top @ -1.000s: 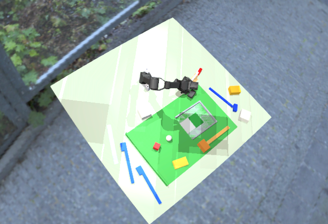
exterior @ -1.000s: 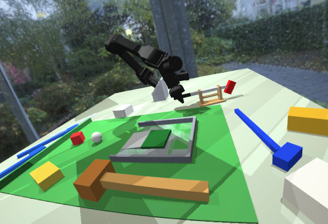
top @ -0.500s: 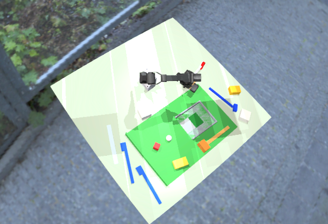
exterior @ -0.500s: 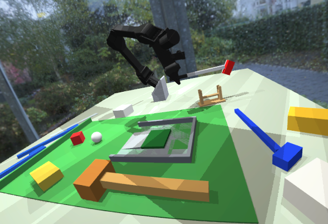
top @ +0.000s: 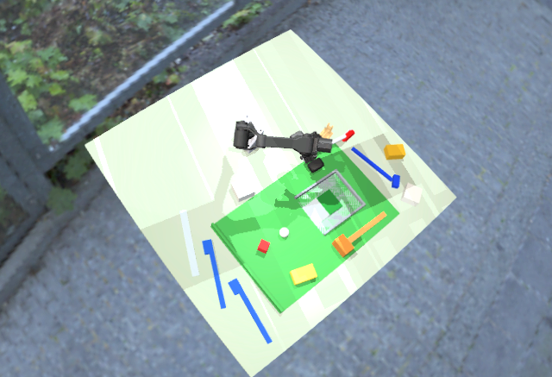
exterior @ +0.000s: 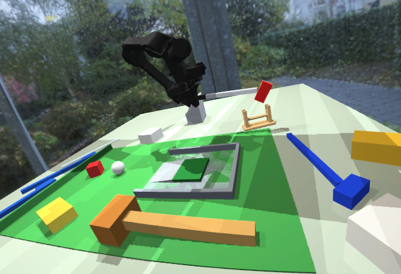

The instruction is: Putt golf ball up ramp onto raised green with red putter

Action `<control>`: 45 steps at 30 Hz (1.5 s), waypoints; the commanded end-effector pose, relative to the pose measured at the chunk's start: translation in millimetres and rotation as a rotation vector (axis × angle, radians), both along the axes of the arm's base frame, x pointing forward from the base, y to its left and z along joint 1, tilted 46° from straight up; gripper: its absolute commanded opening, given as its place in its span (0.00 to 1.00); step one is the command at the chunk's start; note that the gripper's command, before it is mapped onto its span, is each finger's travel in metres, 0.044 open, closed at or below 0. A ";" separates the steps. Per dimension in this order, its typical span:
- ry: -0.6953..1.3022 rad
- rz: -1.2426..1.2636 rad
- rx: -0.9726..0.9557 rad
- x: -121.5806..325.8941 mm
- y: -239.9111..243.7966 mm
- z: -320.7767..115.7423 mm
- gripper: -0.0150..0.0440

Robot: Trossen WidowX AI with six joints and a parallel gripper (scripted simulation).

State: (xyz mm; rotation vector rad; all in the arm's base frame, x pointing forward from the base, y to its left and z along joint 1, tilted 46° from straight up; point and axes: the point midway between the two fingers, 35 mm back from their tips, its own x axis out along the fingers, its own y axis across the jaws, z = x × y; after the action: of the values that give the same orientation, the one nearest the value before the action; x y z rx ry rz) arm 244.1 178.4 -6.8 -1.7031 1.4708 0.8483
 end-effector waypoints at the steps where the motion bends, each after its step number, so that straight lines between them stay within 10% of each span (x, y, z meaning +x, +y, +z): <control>1: -0.092 -0.118 0.015 12.2 -15.4 24.4 0.25; 45: -0.965 -1.146 0.048 3.4 -211.3 216.8 0.25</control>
State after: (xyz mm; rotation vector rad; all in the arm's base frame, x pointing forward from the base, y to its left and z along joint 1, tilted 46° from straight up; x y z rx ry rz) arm 247.3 -29.4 209.9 -0.7266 1.3387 -0.4869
